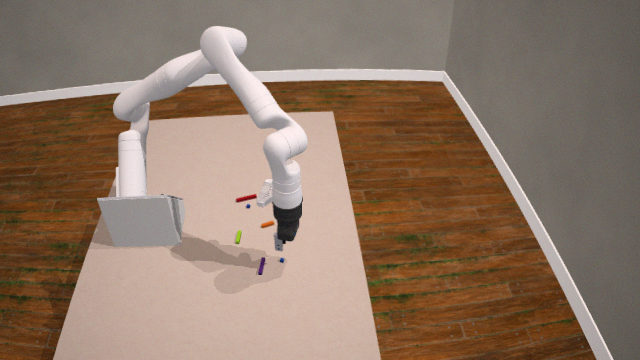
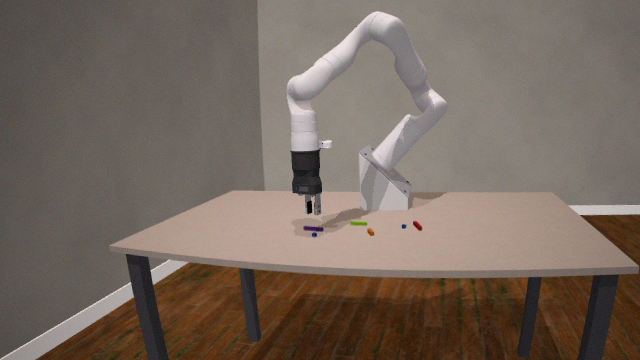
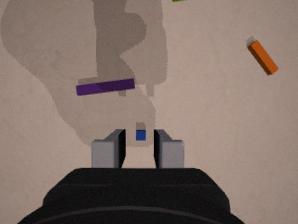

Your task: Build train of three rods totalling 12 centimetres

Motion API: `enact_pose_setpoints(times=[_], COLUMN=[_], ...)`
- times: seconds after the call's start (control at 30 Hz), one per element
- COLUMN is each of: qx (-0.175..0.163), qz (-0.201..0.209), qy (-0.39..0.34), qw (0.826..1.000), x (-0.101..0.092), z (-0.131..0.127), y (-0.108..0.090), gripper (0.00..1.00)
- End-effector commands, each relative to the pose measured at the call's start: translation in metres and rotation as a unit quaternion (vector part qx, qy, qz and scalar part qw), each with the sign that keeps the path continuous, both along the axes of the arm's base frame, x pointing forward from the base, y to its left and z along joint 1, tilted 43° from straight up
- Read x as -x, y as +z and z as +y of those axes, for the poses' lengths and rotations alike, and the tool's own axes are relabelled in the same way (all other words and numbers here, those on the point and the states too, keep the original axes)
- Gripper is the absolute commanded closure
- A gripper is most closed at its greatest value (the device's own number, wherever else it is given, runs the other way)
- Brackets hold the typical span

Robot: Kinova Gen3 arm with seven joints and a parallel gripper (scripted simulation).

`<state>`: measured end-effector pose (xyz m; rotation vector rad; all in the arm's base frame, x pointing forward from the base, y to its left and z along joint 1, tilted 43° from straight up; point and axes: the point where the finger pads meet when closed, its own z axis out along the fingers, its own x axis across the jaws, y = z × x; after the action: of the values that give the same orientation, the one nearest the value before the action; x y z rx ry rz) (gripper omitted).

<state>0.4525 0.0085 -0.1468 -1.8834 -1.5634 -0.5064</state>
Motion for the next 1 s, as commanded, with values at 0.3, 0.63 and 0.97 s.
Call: enact_pose_setpoints(times=[0.3, 0.63, 0.97], qx=[0.0, 0.0, 0.0], qz=[0.0, 0.0, 0.0], qy=[0.0, 0.0, 0.0], qw=[1.0, 1.0, 1.0], x=[0.001, 0.002, 0.003], z=[0.007, 0.018, 0.026], y=[-0.008, -0.02, -0.028], gripper=[0.46, 0.46, 0.46])
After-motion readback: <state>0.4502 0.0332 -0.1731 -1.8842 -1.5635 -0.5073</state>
